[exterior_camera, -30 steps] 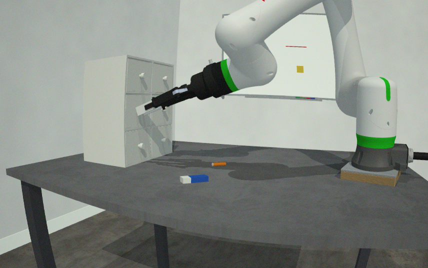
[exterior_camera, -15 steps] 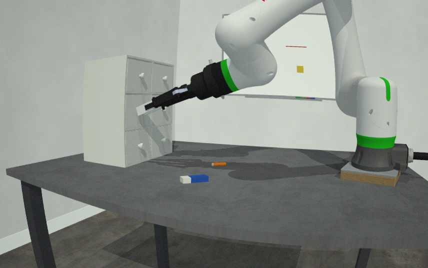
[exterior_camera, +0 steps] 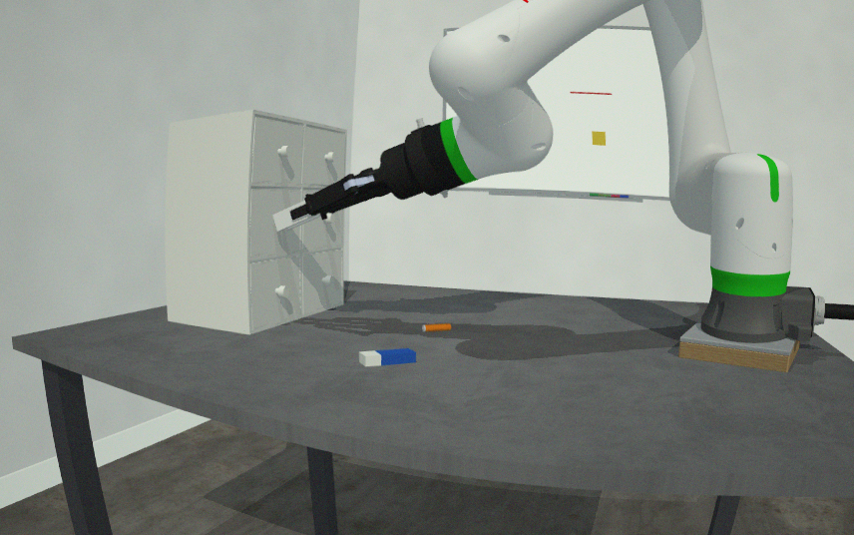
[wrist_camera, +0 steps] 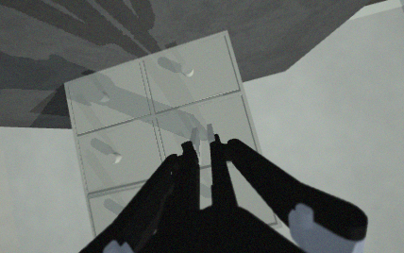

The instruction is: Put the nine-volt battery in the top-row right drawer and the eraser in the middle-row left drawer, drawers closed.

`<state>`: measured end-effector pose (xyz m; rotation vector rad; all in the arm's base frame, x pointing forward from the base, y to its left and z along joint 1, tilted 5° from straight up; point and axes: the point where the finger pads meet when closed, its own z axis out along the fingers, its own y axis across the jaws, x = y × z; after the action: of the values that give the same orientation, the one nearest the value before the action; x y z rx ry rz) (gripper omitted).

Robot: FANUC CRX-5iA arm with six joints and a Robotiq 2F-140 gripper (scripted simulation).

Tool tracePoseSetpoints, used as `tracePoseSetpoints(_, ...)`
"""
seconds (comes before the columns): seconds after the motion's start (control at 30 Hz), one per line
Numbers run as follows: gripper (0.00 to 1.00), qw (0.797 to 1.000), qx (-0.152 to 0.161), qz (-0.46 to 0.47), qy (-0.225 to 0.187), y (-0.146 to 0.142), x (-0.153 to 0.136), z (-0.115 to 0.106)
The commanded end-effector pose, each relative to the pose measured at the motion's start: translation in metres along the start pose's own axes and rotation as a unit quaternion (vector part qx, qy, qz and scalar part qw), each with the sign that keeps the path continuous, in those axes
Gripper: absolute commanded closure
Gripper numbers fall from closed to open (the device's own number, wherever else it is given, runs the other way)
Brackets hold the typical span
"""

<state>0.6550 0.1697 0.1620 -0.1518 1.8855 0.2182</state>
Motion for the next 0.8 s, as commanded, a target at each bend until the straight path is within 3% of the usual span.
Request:
tracePoseSetpoints(0.0, 0.92, 1.000, 0.000, 0.000, 0.000, 0.0000, -0.0002, 0.0000)
tracePoseSetpoints(0.77, 0.92, 1.000, 0.000, 0.000, 0.000, 0.0000, 0.0014, -0.0044)
